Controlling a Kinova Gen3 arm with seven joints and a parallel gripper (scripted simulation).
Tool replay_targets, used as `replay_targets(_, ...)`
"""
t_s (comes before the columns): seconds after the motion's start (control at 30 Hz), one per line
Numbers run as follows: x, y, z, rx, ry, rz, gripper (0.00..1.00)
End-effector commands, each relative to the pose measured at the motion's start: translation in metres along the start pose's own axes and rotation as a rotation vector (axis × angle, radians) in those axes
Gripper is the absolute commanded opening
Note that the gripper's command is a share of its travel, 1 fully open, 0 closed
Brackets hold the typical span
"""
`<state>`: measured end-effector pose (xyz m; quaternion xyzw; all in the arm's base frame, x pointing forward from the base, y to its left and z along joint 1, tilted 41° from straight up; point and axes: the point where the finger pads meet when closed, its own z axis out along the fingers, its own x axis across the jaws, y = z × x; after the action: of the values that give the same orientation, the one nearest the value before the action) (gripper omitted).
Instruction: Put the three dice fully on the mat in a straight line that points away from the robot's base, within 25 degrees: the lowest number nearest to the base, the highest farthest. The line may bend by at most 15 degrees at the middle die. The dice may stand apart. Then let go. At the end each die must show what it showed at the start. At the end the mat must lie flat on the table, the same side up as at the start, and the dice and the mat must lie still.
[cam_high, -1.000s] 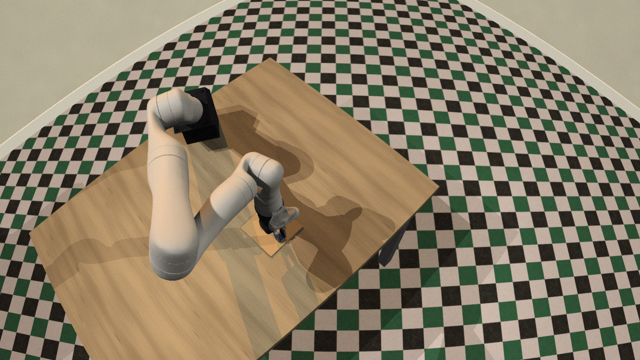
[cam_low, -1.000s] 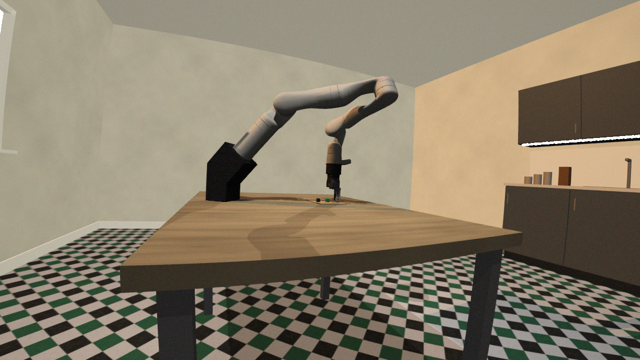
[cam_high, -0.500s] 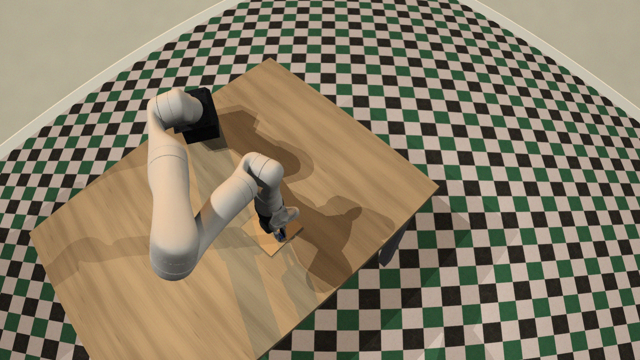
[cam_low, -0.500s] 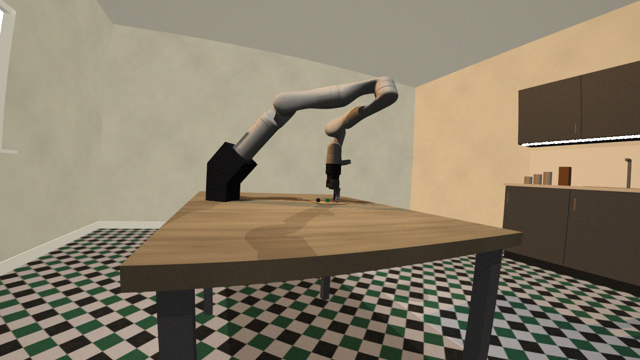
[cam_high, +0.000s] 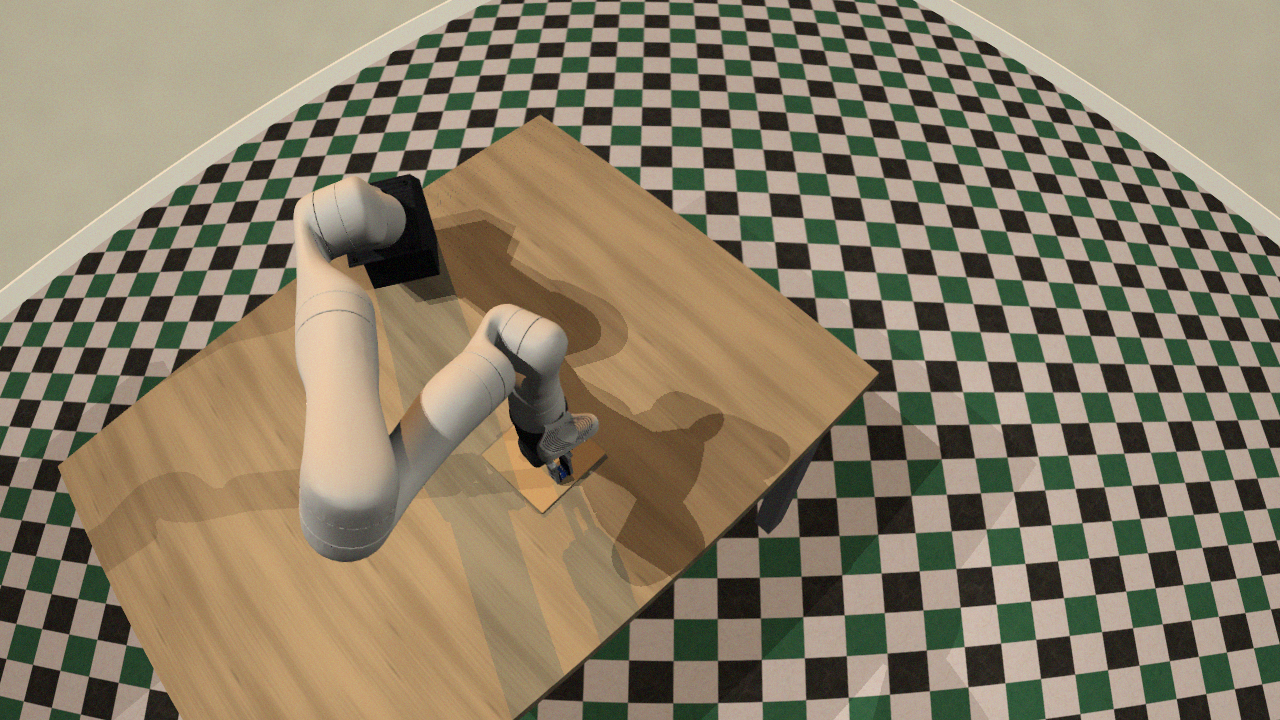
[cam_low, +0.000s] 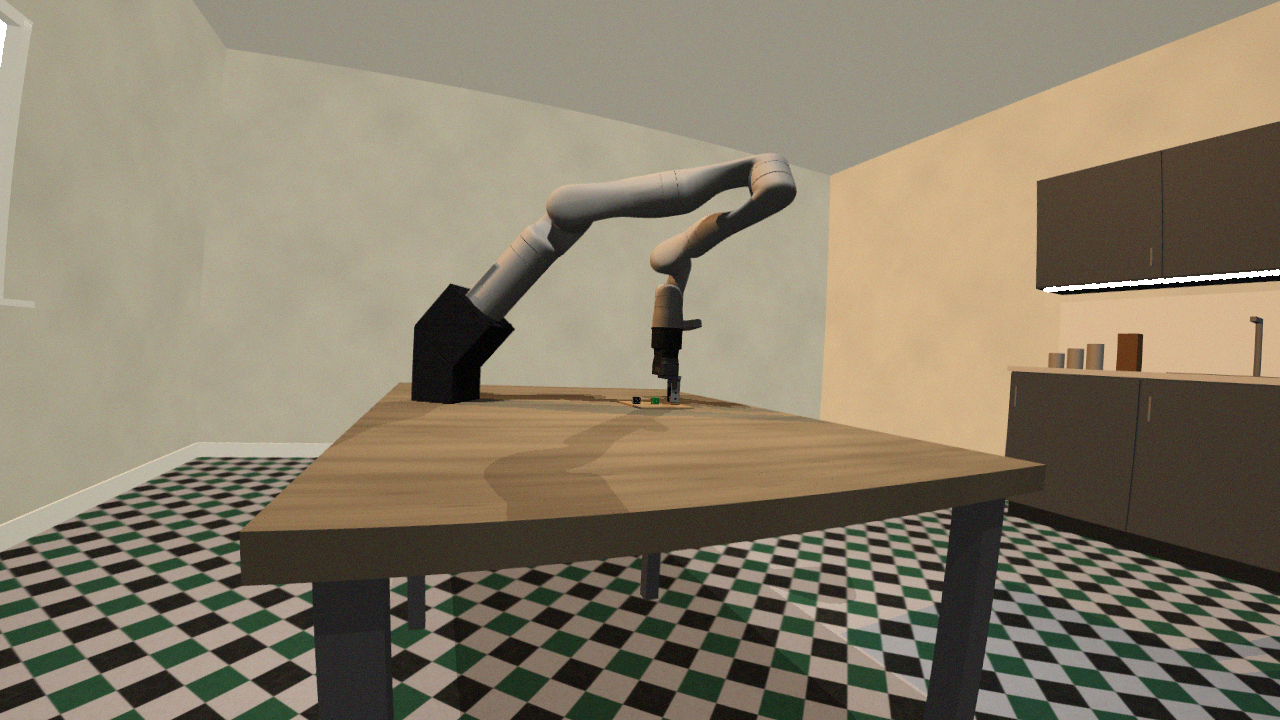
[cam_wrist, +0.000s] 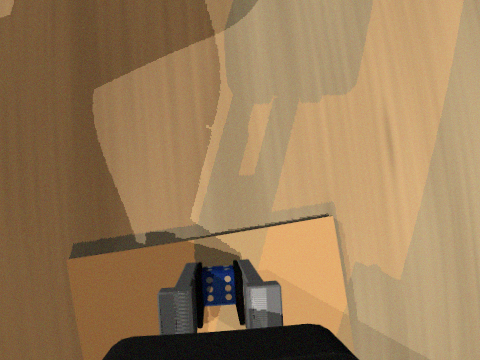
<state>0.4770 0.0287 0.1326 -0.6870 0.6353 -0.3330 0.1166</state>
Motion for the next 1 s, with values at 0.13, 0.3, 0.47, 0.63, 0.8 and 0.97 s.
replay_targets(0.13, -0.0002, -0.0005, -0.0005, 0.001, 0.000, 0.000, 0.34)
replay_targets(0.3, -0.0002, -0.0005, -0.0001, 0.001, 0.000, 0.000, 0.34)
replay_targets(0.47, -0.0002, -0.0005, 0.0006, 0.001, 0.000, 0.000, 0.34)
replay_targets(0.63, -0.0002, -0.0005, 0.0021, 0.001, 0.000, 0.000, 0.34)
replay_targets(0.8, -0.0002, -0.0005, 0.0032, 0.001, 0.000, 0.000, 0.34)
replay_targets(0.97, -0.0002, -0.0005, 0.0034, 0.001, 0.000, 0.000, 0.34)
